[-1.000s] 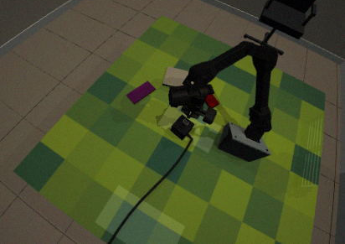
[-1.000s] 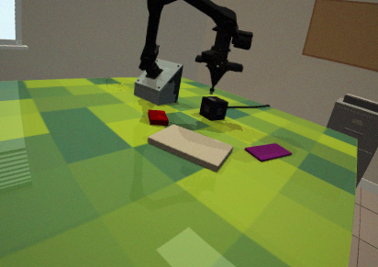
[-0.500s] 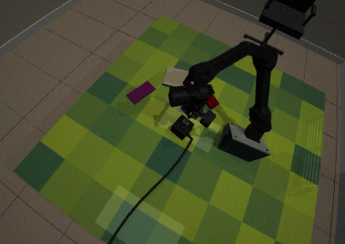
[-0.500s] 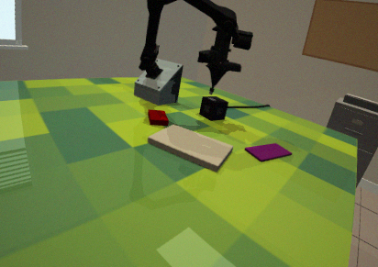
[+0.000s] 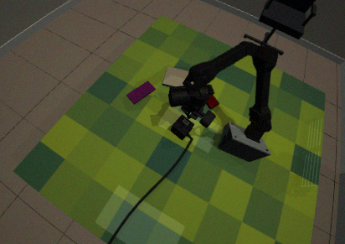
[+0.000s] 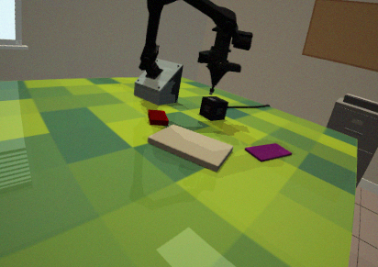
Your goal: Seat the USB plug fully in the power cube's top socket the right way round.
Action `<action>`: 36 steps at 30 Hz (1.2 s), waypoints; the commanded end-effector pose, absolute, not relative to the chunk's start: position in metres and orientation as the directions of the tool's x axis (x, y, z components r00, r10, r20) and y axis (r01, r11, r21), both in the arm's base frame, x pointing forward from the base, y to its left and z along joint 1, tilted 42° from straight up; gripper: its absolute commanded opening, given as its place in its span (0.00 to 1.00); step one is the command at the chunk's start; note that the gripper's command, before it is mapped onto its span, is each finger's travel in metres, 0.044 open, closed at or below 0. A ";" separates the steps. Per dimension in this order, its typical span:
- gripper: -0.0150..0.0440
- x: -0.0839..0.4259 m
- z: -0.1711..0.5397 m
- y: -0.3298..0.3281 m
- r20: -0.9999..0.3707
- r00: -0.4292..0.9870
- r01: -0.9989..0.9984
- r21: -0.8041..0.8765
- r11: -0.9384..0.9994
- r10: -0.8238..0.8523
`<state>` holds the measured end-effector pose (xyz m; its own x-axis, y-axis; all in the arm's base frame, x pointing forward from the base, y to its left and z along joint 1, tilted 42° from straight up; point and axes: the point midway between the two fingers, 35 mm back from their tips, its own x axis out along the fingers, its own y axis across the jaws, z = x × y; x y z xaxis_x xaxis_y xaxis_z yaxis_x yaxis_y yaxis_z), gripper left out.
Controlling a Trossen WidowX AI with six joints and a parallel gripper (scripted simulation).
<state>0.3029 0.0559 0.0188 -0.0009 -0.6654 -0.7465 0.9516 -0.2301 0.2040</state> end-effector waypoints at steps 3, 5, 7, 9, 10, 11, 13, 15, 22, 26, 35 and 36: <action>0.25 0.303 0.018 0.056 -0.753 0.002 0.952 0.202 -0.229 -0.658; 0.25 0.303 0.018 0.056 -0.754 0.002 0.952 0.203 -0.229 -0.657; 0.25 0.303 0.018 0.056 -0.755 0.003 0.952 0.203 -0.229 -0.655; 0.25 0.303 0.017 0.056 -0.756 0.004 0.952 0.203 -0.230 -0.654; 0.25 0.303 0.017 0.056 -0.757 0.004 0.952 0.203 -0.230 -0.653; 0.25 0.303 0.017 0.056 -0.758 0.004 0.952 0.203 -0.230 -0.653; 0.25 0.303 0.017 0.056 -0.759 0.005 0.952 0.203 -0.230 -0.651; 0.25 0.303 0.017 0.056 -0.760 0.005 0.952 0.203 -0.230 -0.650; 0.25 0.303 0.016 0.056 -0.764 0.008 0.952 0.204 -0.230 -0.646; 0.25 0.303 0.015 0.056 -0.766 0.009 0.951 0.204 -0.230 -0.643; 0.25 0.304 0.014 0.056 -0.771 0.012 0.951 0.205 -0.231 -0.637; 0.25 0.304 0.014 0.056 -0.771 0.012 0.951 0.205 -0.231 -0.636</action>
